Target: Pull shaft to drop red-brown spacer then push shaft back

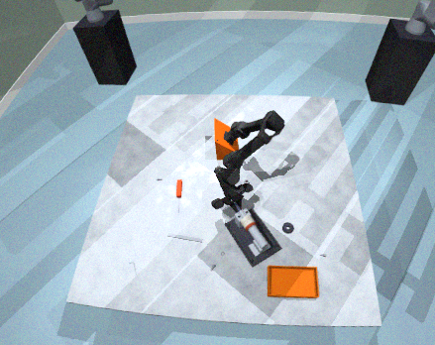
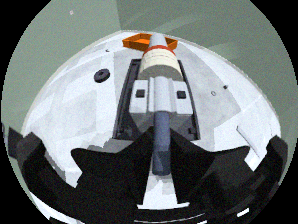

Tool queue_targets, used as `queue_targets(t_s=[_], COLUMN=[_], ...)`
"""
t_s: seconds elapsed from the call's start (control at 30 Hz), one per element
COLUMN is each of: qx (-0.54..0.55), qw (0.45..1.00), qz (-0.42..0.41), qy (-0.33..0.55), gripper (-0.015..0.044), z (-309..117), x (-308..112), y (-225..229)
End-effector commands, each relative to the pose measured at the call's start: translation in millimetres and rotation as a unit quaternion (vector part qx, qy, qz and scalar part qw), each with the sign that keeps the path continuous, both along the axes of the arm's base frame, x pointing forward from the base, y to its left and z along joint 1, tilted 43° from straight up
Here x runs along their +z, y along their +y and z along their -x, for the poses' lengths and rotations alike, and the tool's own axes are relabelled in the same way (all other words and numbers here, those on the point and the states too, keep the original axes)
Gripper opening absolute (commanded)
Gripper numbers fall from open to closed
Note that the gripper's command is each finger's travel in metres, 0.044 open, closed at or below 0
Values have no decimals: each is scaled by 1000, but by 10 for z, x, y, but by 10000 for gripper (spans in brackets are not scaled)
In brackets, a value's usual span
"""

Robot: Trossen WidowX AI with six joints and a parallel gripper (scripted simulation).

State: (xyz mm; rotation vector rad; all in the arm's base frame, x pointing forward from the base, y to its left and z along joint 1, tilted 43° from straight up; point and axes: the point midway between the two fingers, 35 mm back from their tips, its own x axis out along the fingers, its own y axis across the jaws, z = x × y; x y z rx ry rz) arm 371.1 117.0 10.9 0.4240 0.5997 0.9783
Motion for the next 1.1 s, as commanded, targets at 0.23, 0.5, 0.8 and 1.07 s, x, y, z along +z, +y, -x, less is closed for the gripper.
queue_targets(t_s=[0.23, 0.5, 0.8, 1.07], qx=[0, 0, 0, 0], qw=[1000, 1000, 1000, 1000], qz=[0, 0, 0, 0], qy=[-1, -1, -1, -1], gripper=[0, 0, 0, 0], z=[45, 80, 119, 147], x=[-19, -36, -55, -68], y=[-29, -55, -85, -106])
